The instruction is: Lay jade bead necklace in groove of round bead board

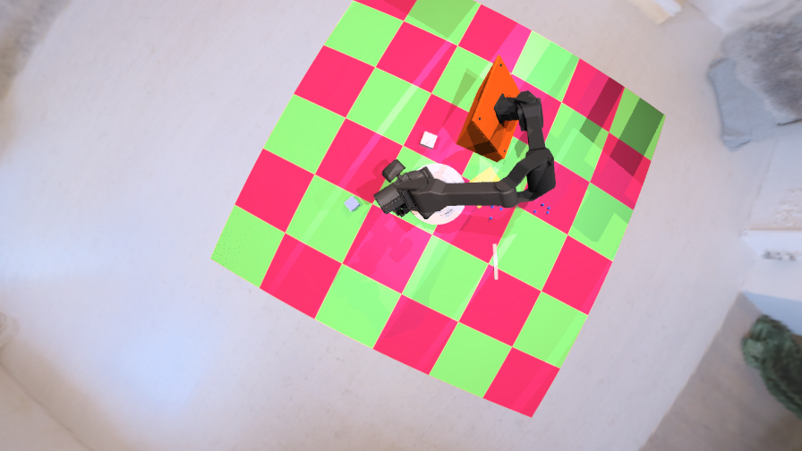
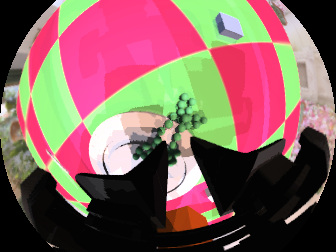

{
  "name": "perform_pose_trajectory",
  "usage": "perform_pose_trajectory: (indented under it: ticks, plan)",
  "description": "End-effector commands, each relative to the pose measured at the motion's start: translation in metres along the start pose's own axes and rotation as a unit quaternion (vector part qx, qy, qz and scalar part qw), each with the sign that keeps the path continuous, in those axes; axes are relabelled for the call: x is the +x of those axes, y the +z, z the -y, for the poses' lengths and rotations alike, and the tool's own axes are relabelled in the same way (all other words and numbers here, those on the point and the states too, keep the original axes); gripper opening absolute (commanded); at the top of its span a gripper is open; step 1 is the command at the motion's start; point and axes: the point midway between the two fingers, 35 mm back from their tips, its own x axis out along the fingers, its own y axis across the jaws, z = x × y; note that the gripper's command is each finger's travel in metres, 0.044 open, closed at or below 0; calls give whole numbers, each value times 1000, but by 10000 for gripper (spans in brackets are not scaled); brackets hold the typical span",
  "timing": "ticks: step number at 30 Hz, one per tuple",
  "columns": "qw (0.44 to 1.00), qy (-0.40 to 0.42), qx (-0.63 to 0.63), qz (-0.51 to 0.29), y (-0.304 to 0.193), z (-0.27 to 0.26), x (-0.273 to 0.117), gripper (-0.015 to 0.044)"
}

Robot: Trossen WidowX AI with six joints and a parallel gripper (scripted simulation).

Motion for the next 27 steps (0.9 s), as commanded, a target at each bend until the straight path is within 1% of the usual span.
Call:
perform_pose_trajectory:
  ticks: [1, 10, 11, 27]
  plan:
    - [1000, 3, 4, -4, -2, 1, 10, 120]
    - [1000, 3, 5, -4, -2, 1, 22, 120]
    - [1000, 0, 0, -1, 0, 0, 16, 113]
    - [1000, 0, 0, -1, 0, 0, 16, 7]
